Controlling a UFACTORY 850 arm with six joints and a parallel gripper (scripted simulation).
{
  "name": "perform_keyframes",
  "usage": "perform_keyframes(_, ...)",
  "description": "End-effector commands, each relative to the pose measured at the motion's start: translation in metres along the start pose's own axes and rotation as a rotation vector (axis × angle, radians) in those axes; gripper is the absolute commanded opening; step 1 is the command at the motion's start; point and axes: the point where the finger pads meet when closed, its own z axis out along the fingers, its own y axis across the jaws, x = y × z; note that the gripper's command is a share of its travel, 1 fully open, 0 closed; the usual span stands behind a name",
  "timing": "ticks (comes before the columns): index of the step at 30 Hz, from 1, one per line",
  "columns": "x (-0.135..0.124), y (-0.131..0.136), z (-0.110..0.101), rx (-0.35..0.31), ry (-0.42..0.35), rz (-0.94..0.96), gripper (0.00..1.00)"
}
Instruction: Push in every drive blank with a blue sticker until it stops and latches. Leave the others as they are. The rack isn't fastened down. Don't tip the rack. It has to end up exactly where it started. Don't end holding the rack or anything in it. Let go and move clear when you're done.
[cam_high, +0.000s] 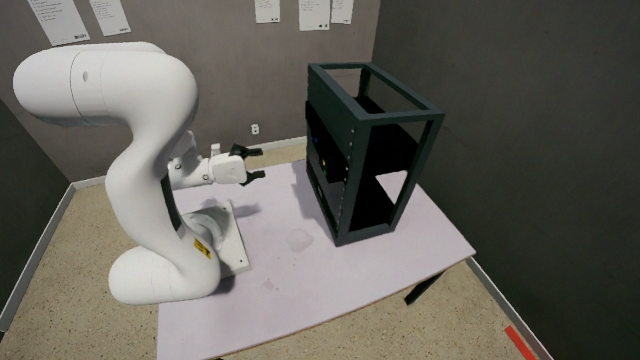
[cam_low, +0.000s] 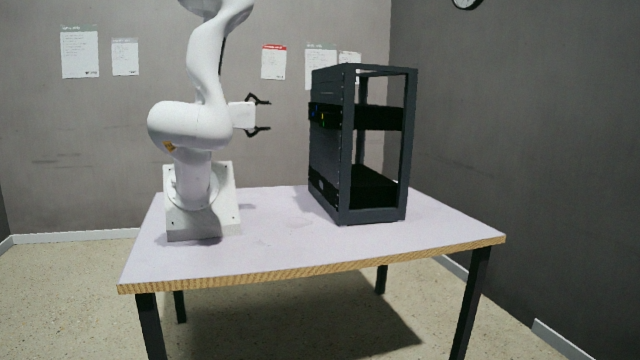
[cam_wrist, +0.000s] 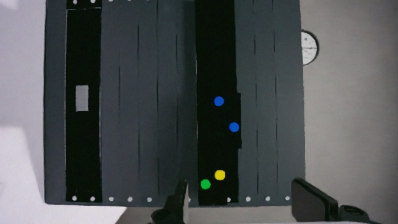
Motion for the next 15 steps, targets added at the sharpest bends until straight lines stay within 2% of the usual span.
perform_keyframes(1, 0.0, 0.0023, -0.0011, -0.009, -0.001, -0.004, 1.0)
perform_keyframes(15, -0.0002, 0.0032, -0.0016, -0.013, -0.002, -0.007, 1.0)
